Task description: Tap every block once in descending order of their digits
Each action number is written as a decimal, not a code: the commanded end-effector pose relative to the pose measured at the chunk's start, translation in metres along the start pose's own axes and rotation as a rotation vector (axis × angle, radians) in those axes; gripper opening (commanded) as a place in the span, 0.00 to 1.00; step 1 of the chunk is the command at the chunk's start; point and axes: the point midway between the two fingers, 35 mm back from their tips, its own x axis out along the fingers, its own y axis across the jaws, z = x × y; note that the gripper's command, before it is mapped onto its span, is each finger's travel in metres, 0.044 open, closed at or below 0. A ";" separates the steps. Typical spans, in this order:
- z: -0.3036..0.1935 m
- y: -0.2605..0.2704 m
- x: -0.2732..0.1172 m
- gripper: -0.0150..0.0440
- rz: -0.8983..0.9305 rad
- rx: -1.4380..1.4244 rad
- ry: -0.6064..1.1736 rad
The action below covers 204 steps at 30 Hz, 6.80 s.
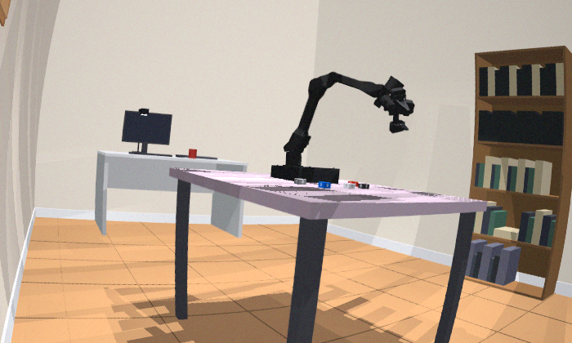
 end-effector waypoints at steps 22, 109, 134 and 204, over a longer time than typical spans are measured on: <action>-0.372 0.073 -0.101 0.93 0.662 0.841 0.848; -0.126 0.163 -0.079 0.93 0.707 0.913 0.862; -0.164 0.134 -0.056 0.93 0.701 0.911 0.863; -0.225 0.094 -0.041 0.93 0.729 0.842 0.825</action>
